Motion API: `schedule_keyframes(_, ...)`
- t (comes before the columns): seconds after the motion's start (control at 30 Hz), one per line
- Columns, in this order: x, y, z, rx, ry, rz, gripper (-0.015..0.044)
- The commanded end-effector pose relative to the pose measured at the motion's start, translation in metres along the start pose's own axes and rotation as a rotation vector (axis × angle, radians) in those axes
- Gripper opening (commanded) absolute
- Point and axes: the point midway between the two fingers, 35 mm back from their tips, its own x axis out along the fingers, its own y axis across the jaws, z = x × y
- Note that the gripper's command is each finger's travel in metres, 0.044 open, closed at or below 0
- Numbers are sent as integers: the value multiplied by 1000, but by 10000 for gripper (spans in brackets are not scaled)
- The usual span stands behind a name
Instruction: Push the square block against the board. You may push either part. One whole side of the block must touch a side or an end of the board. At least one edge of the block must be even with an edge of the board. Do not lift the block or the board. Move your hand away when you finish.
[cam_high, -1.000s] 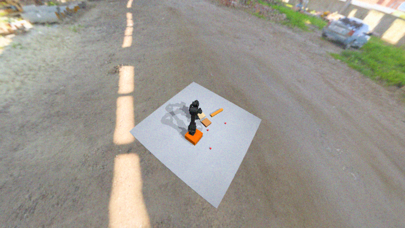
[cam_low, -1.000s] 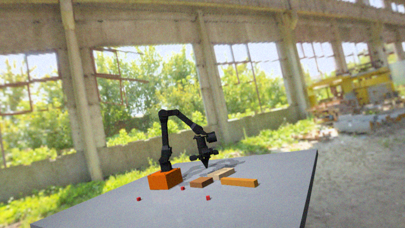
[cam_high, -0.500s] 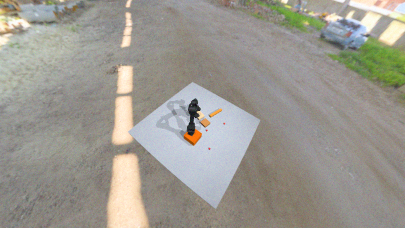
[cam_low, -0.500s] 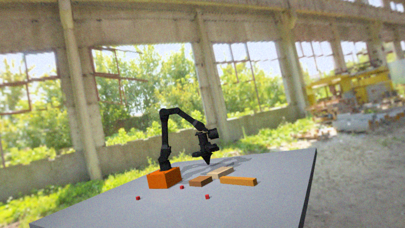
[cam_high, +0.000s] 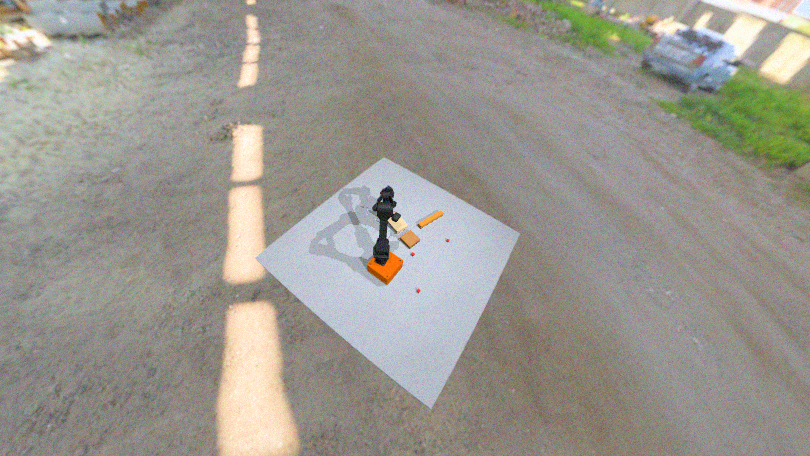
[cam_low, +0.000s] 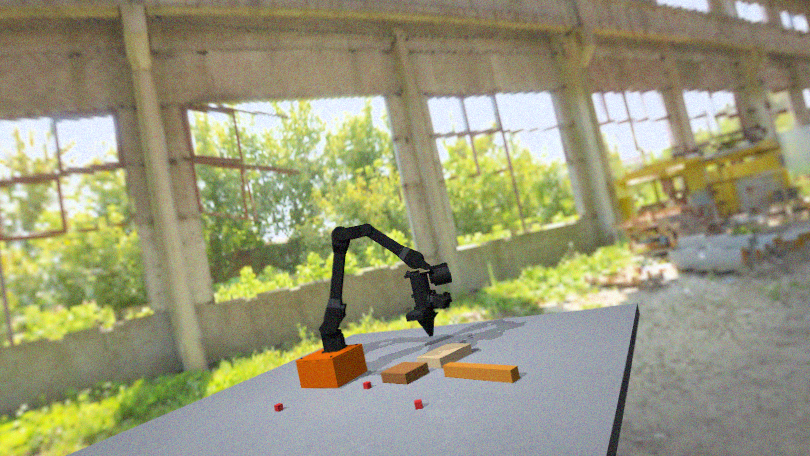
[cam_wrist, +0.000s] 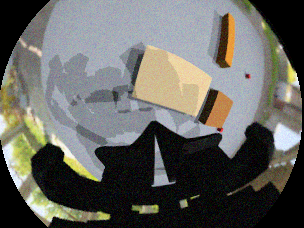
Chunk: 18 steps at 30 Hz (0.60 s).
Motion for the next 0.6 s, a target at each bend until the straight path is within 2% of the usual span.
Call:
schedule_keyframes(0.0,1,6,7,-126,4,-3,0)
schedule_keyframes(0.57,1,33,38,-705,3,0,0)
